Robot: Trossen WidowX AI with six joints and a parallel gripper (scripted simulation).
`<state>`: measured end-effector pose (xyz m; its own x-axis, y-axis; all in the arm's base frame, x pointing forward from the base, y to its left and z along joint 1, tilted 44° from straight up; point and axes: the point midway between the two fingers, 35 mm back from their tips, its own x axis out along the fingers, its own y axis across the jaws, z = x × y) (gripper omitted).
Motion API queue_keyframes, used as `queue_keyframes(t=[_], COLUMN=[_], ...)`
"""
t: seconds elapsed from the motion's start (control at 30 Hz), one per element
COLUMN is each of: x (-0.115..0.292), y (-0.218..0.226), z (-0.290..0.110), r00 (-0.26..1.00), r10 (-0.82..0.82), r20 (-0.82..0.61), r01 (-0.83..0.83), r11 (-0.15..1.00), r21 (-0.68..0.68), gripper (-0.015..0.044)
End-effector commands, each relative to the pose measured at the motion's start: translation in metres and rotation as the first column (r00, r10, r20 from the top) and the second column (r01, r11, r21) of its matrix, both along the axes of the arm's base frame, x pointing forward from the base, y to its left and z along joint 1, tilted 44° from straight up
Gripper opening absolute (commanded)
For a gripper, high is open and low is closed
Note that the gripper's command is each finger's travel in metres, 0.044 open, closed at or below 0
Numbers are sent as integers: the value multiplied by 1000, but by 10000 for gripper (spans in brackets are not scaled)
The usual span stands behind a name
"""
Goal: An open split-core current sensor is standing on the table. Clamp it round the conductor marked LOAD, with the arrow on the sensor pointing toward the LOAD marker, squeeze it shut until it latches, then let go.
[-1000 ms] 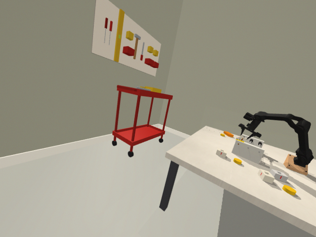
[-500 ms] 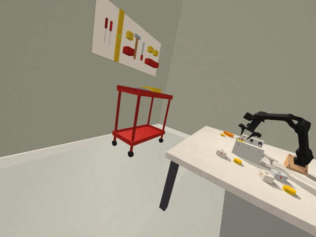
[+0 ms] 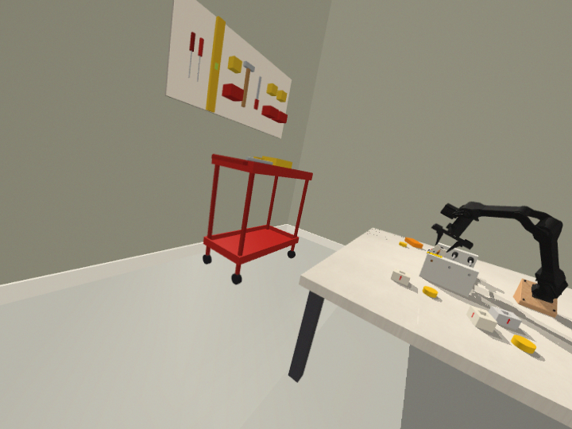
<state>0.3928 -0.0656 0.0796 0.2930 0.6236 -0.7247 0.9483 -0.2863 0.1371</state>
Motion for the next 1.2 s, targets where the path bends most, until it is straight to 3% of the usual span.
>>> queue_keyframes(t=[0.0, 1.0, 1.17], x=[0, 15, 13], y=[0, 0, 1], z=[0, -2, -1], r00=[1000, 973, 980], r10=[1, 159, 133], r20=[1, -167, -147], r01=[-1, -153, -128], r11=[1000, 987, 991], r21=[-1, 47, 44], gripper=[0, 0, 131])
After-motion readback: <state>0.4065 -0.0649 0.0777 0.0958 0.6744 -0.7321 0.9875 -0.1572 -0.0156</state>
